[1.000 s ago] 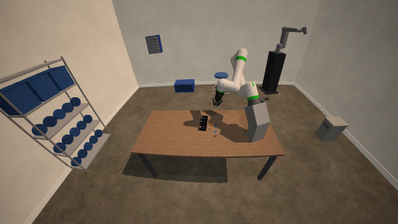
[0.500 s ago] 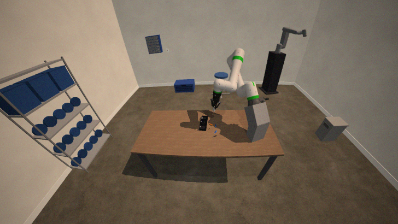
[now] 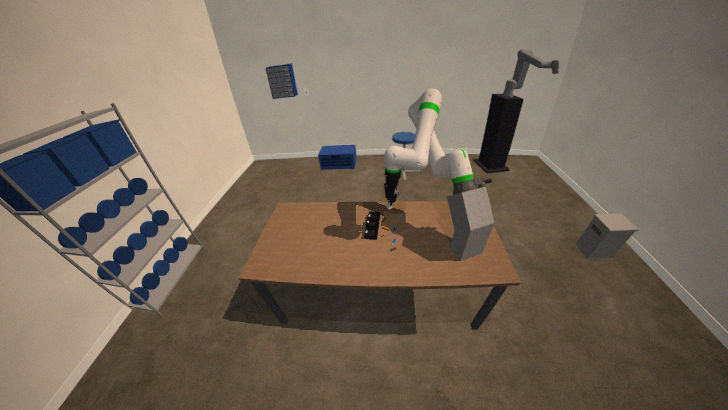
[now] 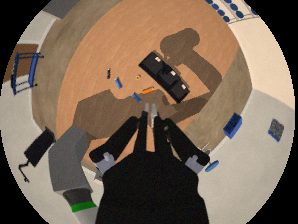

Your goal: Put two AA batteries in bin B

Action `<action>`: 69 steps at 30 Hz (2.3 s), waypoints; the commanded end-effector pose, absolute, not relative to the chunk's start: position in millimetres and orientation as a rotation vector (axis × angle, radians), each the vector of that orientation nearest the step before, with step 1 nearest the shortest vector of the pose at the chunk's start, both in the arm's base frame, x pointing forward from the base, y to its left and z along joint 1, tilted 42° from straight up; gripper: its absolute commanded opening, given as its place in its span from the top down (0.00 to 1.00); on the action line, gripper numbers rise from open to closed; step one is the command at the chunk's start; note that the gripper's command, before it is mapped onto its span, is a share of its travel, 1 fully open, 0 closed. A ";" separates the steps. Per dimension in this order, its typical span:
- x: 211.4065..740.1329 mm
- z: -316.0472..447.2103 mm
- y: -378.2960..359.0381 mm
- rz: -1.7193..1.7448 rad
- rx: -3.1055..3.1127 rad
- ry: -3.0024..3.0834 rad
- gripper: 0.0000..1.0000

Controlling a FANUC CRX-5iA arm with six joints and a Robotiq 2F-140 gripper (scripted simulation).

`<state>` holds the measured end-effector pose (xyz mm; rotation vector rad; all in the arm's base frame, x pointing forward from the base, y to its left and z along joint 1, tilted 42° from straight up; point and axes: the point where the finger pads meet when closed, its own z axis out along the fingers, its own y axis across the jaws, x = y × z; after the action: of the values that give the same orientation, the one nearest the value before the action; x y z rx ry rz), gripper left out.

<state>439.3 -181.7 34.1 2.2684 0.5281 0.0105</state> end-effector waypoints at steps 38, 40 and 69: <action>490.1 12.4 -208.2 0.299 2.409 -0.374 0.95; 492.7 14.3 -215.9 0.299 2.409 -0.374 0.95; 539.6 39.7 -356.9 0.299 2.409 -0.374 0.95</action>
<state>538.6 -353.3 43.9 2.4092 -0.3741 0.2987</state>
